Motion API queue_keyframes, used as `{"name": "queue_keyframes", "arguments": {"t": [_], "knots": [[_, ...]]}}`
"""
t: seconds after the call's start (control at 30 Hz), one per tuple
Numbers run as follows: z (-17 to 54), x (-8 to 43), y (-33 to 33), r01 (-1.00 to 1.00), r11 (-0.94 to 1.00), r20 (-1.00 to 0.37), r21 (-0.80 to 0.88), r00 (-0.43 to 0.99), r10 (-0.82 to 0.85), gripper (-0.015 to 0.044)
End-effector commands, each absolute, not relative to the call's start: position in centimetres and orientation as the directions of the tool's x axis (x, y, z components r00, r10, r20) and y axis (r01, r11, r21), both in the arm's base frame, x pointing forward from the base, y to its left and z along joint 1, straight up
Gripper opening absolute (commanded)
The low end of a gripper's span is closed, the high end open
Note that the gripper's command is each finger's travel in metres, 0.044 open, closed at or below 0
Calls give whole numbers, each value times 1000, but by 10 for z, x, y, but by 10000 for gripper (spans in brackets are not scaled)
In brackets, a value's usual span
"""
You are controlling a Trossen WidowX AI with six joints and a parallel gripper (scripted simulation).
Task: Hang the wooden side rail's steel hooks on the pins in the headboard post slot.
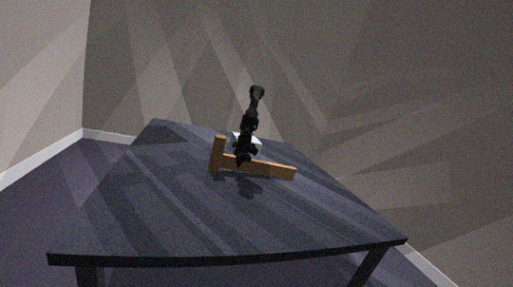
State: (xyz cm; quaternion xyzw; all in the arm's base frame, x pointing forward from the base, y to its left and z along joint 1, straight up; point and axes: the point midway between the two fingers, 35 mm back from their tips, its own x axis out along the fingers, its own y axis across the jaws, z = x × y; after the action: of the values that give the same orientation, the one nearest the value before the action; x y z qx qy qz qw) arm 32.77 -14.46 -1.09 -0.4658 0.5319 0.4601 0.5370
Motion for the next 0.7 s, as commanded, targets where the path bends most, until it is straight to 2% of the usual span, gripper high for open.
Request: {"name": "queue_keyframes", "arguments": {"t": [0.0,0.67], "knots": [[-5,331,-147,-990,140,-1000,-27,25,-10,0],[-6,331,-149,-990,140,-1000,-27,25,-10,0]]}}
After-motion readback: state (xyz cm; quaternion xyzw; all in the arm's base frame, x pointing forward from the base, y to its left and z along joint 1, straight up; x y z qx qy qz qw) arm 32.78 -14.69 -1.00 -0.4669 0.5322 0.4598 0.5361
